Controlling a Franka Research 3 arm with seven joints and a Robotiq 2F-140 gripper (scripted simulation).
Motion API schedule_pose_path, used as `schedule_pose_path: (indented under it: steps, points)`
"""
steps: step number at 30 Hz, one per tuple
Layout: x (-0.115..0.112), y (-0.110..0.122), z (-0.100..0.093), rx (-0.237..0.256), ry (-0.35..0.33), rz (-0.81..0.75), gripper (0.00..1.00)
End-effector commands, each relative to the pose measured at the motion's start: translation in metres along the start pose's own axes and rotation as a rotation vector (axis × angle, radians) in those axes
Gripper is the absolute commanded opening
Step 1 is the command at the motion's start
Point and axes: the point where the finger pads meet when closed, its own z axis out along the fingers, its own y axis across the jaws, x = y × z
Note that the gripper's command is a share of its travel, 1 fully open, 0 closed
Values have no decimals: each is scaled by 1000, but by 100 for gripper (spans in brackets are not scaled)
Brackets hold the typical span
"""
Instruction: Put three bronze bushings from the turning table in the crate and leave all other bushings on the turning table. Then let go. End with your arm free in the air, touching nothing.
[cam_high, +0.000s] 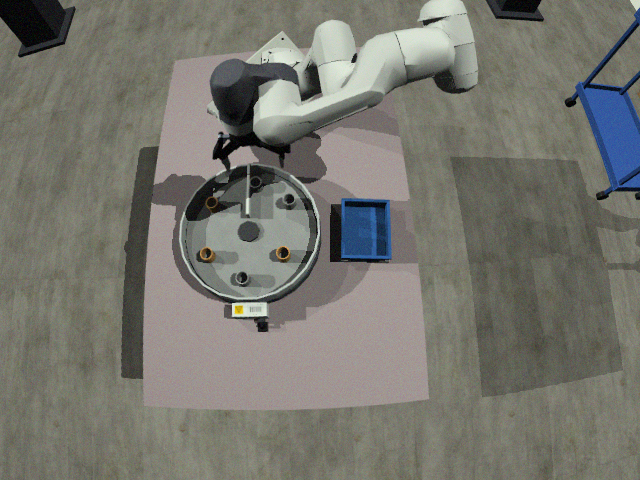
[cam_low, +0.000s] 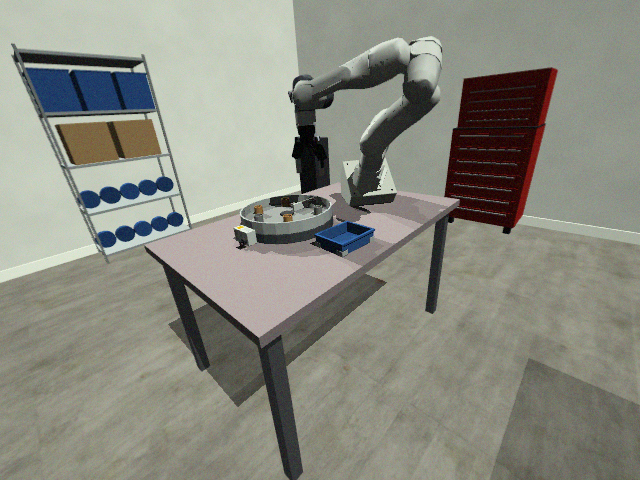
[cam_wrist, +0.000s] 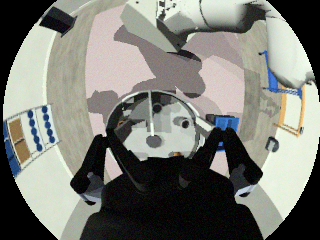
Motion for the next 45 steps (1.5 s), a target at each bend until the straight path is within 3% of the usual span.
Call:
schedule_pose_path:
  steps: [1, 7, 8, 45]
  points:
    - [-1, -1, 0, 4, -2, 11, 100]
    - [-1, -1, 0, 4, -2, 11, 100]
    - [-1, -1, 0, 4, -2, 11, 7]
    - [-1, -1, 0, 4, -2, 11, 10]
